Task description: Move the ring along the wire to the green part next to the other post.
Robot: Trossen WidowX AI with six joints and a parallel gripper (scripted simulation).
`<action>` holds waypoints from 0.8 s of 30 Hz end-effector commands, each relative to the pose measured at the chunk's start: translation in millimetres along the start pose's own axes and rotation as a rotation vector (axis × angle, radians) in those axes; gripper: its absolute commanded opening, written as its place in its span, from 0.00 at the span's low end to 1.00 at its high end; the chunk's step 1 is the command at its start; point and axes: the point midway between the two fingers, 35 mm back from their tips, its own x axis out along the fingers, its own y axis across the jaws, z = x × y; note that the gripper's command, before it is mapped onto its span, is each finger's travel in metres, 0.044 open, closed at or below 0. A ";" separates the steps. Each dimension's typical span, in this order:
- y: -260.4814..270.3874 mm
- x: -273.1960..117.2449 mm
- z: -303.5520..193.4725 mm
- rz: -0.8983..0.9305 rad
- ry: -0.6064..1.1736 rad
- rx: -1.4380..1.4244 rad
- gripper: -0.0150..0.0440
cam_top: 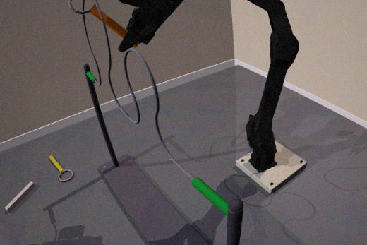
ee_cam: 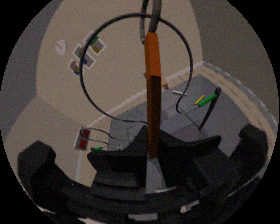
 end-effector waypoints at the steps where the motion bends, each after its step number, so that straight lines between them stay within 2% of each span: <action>1: 0.0 -1.3 -0.6 -0.023 -0.009 -0.046 0.00; 24: -8.4 -0.9 0.7 -0.167 -0.044 -0.291 0.00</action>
